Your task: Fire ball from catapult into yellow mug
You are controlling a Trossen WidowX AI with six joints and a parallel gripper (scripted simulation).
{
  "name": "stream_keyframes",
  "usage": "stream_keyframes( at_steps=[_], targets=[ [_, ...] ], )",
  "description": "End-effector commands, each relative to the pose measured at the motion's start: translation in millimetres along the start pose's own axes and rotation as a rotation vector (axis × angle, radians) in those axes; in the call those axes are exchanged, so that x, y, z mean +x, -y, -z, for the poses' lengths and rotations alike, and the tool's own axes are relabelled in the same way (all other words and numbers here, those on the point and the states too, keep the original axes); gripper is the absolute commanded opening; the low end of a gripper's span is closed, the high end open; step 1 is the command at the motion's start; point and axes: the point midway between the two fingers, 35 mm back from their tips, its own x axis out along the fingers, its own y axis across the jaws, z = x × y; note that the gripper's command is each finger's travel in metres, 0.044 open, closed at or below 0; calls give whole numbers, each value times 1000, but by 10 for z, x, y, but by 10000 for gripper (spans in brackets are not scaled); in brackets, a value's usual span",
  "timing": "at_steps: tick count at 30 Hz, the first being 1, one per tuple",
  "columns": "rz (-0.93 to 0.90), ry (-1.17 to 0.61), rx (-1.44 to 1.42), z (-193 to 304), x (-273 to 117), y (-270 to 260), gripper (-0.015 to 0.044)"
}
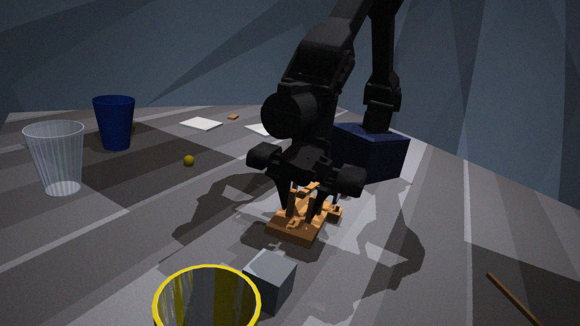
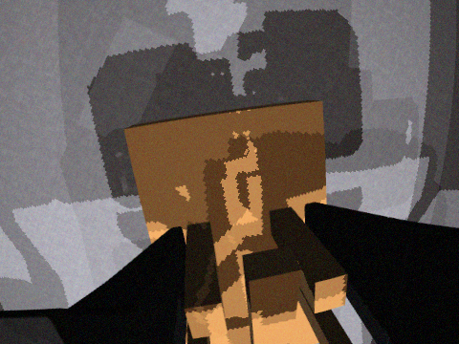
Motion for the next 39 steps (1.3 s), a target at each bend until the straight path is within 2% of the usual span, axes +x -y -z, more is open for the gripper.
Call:
stream_keyframes(
  at_steps=[1,4,6,9,11,14,15,19,23,25,26,27,31,39],
  targets=[
    [0,1,0,-3,-9,0,315],
    [0,1,0,-6,-35,0,394],
    [0,1,0,-24,-243,3,440],
    [-1,0,0,-13,-768,-1,440],
    [-1,0,0,15,-983,-6,440],
    [-1,0,0,19,-1010,-7,440],
    [0,4,-3,-19,-838,1,440],
    [0,5,-3,-20,-865,1,440],
    [4,25,-3,-3,-1387,-2,440],
    [4,29,-3,11,-1494,-5,440],
    [4,29,-3,11,-1494,-5,440],
    [-1,-2,0,17,-1220,-9,414],
    [-1,-4,92,220,-1094,-99,309],
    [-1,-5,314,815,-752,-297,300]
  ],
)
